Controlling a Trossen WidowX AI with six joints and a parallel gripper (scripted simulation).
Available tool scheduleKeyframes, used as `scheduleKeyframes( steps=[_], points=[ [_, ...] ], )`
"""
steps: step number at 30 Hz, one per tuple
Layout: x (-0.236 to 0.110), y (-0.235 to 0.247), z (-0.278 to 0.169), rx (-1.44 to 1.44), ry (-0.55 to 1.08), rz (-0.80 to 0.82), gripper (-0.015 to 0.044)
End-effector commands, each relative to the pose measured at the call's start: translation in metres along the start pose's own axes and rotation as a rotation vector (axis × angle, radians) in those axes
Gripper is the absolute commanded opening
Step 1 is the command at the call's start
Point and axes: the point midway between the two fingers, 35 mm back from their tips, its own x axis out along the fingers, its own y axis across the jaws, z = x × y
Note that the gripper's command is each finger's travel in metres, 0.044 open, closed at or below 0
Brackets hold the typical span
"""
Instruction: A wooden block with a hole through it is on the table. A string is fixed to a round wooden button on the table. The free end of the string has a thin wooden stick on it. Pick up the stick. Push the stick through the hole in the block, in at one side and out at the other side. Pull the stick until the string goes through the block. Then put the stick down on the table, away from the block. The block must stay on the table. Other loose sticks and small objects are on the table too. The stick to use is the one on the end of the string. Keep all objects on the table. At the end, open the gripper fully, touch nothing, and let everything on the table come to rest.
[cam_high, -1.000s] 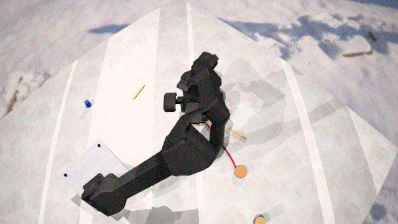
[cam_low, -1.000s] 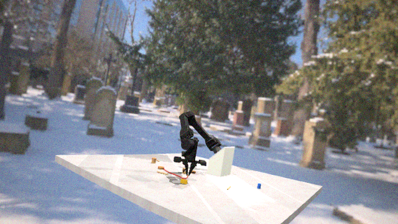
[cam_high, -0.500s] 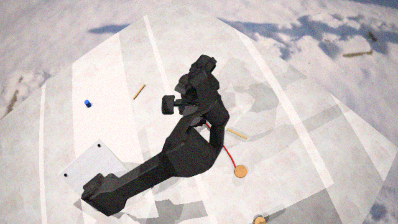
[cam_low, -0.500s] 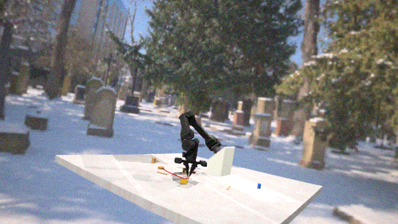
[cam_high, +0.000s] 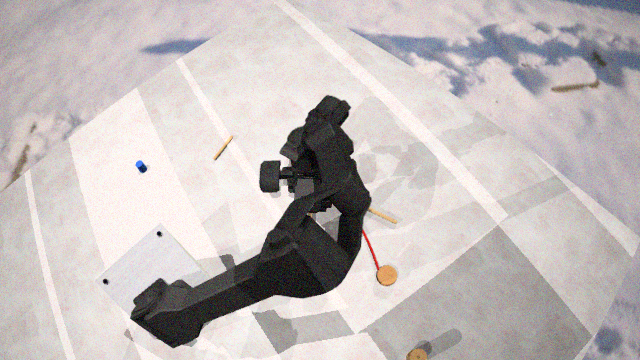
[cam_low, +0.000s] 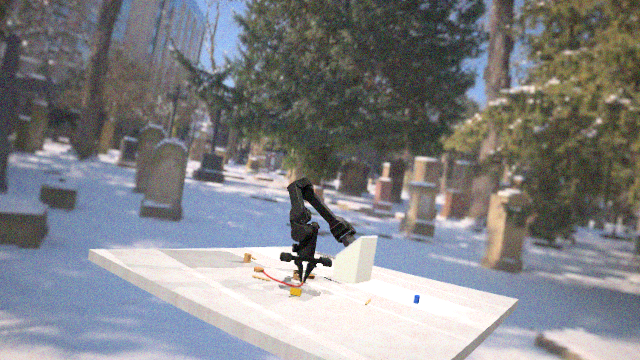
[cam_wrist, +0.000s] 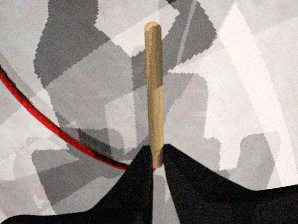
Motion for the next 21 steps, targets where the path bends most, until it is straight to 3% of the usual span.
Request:
scheduleKeyframes(
  steps=[1,21],
  points=[
    [0.001,0.001,0.008,-0.002,-0.005,0.000,0.0000],
    [0.001,0.000,0.034,-0.003,-0.005,0.000,0.0000]
  ],
)
